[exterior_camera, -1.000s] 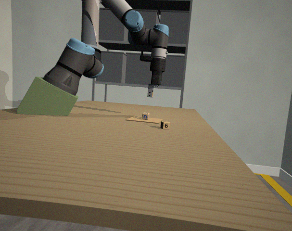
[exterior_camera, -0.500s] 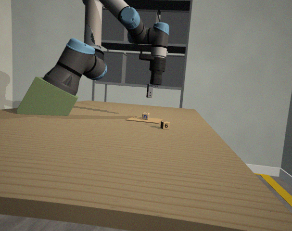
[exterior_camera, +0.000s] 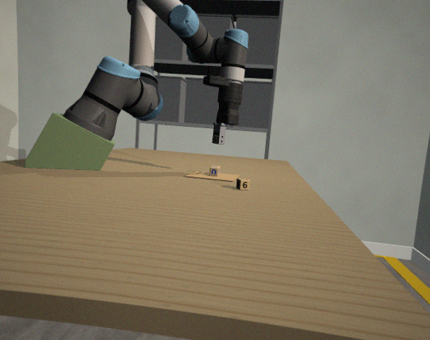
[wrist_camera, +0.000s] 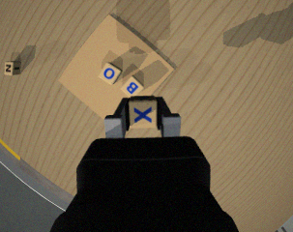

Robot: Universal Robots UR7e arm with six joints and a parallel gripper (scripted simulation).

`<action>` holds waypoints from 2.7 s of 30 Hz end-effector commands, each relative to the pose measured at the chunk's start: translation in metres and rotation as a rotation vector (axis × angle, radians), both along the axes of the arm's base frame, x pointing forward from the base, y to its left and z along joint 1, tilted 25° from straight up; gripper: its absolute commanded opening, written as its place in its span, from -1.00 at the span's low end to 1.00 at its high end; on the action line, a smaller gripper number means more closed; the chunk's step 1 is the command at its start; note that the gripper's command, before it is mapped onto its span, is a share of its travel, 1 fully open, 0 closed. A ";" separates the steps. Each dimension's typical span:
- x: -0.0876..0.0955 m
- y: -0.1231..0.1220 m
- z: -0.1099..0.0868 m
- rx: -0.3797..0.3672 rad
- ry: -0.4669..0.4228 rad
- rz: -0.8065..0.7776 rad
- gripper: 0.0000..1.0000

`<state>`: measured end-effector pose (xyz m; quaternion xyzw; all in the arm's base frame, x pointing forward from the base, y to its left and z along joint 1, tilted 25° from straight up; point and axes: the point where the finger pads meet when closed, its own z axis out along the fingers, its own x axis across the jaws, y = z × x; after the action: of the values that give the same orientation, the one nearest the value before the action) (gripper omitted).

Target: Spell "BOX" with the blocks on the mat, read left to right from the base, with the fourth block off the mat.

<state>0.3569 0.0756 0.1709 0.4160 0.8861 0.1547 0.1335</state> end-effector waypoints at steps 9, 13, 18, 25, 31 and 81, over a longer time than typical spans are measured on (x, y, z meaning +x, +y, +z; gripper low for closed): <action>0.003 -0.039 -0.004 -0.121 -0.059 0.311 -0.01; 0.004 -0.050 -0.006 -0.158 -0.079 0.407 -0.01; 0.005 -0.058 -0.006 -0.188 -0.095 0.482 -0.01; 0.006 -0.075 -0.008 -0.249 -0.130 0.633 -0.01; 0.006 -0.084 -0.009 -0.285 -0.151 0.718 -0.01; 0.009 -0.098 -0.015 -0.353 -0.190 0.873 -0.01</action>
<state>0.3641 -0.0229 0.1597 -0.0398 0.9747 0.0809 0.2046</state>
